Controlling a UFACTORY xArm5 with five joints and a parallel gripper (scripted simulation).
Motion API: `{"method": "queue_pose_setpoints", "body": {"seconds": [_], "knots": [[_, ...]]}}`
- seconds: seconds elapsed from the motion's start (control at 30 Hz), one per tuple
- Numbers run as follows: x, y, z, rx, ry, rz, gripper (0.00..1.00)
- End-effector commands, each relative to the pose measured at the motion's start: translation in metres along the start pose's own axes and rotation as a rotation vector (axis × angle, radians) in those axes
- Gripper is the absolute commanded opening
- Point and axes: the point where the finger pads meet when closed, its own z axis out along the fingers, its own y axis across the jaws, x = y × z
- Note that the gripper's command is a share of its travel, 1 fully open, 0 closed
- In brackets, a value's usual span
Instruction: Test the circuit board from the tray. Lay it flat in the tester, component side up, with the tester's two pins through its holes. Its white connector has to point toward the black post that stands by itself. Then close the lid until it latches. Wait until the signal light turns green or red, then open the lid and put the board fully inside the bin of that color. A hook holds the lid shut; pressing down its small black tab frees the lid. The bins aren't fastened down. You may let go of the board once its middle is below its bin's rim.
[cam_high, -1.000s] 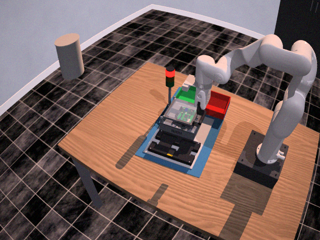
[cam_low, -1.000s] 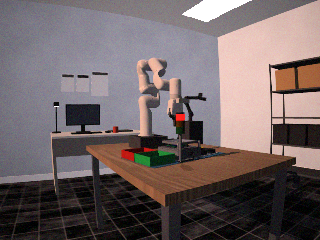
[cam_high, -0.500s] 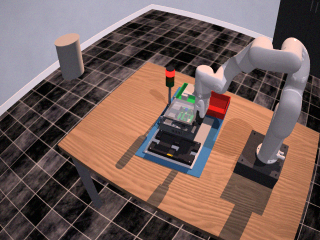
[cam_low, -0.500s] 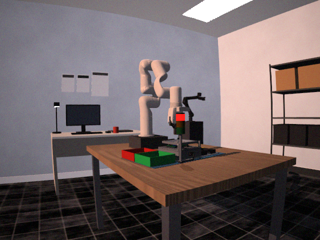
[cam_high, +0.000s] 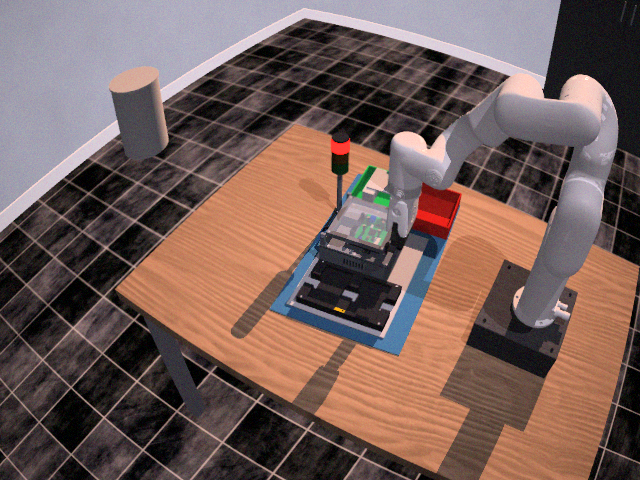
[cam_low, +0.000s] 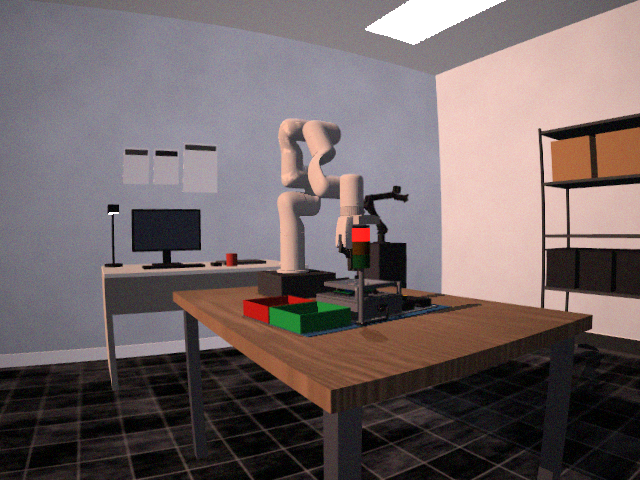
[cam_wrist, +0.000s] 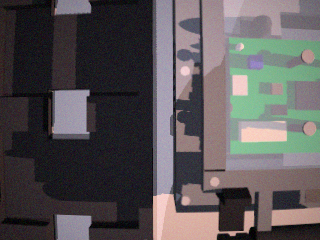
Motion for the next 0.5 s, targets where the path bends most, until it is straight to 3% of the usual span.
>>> {"method": "queue_pose_setpoints", "body": {"seconds": [0.0, 0.47], "knots": [[0.001, 0.000, 0.004, 0.000, 0.003, 0.000, 0.00], [0.002, 0.000, 0.023, 0.000, 0.003, 0.000, 0.00]]}}
